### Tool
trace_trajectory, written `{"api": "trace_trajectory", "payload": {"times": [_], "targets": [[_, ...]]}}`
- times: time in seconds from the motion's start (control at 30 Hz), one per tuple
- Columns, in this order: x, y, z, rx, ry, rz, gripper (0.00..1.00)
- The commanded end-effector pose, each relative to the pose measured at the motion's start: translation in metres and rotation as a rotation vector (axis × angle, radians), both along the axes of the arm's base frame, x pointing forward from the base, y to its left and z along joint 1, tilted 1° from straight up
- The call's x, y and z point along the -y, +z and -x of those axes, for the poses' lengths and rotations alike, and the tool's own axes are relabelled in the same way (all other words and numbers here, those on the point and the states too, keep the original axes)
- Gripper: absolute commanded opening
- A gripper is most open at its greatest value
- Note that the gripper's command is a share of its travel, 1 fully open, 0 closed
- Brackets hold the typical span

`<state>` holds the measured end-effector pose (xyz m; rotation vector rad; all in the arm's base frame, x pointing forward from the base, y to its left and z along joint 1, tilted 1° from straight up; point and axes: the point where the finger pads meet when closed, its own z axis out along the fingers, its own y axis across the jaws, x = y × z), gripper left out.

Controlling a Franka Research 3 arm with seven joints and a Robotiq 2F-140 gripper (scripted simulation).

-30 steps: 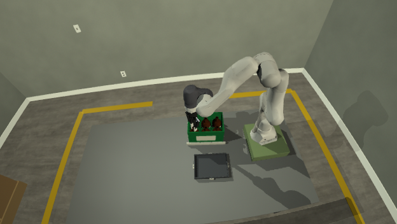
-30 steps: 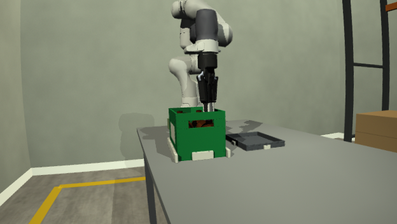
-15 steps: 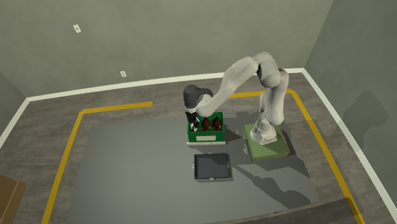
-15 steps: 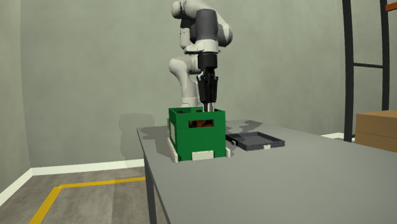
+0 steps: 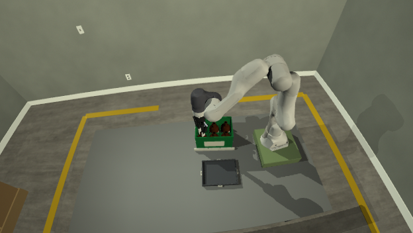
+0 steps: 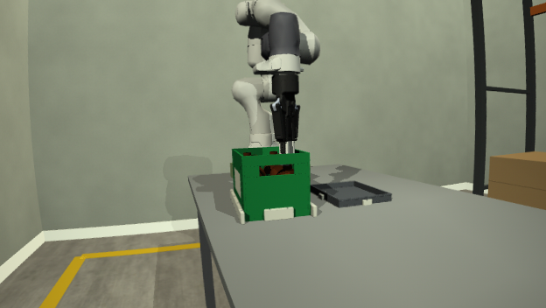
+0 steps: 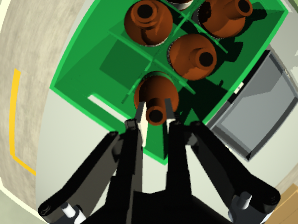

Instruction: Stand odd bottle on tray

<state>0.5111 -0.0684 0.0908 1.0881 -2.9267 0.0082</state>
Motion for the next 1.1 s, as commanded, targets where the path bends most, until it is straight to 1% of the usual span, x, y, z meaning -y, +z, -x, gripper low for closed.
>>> {"api": "trace_trajectory", "payload": {"times": [0.0,0.9,0.93,1.07], "targets": [[0.0009,-0.0014,0.0008,-0.001,0.001,-0.001,0.10],[0.0009,-0.0014,0.0008,-0.001,0.001,-0.001,0.10],[0.0009,-0.0014,0.0008,-0.001,0.001,-0.001,0.44],[0.0009,-0.0014,0.0008,-0.001,0.001,-0.001,0.44]]}}
